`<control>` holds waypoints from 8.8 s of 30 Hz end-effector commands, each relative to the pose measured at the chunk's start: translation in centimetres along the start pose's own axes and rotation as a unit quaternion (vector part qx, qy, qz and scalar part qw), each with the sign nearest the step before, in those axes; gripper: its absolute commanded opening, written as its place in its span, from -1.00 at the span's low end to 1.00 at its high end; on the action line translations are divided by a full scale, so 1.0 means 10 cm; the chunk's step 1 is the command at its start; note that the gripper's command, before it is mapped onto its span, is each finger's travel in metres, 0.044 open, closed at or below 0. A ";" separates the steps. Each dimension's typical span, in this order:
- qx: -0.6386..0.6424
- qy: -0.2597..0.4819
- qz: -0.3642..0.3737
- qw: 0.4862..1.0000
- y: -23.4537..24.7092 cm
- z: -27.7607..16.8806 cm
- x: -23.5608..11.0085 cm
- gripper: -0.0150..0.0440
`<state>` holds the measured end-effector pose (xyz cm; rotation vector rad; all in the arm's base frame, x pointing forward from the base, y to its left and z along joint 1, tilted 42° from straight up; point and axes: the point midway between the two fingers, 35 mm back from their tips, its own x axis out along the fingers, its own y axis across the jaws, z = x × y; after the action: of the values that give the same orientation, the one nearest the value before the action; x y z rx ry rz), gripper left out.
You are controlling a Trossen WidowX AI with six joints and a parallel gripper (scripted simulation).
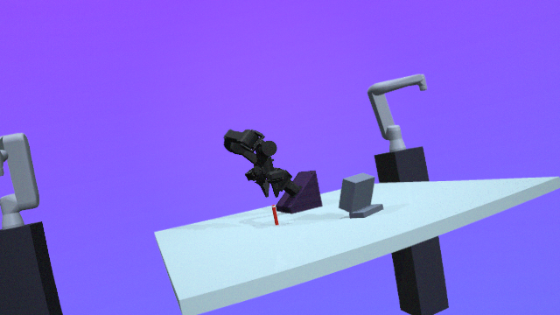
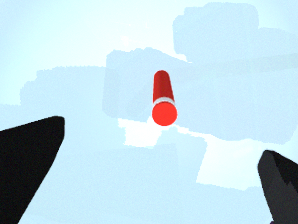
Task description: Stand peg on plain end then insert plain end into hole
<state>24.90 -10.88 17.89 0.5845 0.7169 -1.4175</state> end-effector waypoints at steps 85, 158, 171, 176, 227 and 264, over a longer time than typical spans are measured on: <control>0.631 -0.001 0.002 0.776 0.01 0.01 0.53 1.00; 0.622 0.027 0.011 0.783 0.14 -0.13 -0.02 -0.49; 0.609 0.062 0.025 0.790 0.24 -0.28 0.05 -0.49; 0.603 0.075 0.032 0.793 0.28 -0.34 0.07 -0.49; 0.532 0.199 0.121 0.814 0.63 -0.87 0.21 -0.49; 0.464 0.273 0.209 0.816 0.80 -1.20 0.21 -0.49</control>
<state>31.71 -2.95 8.04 1.8577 0.2187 -1.1285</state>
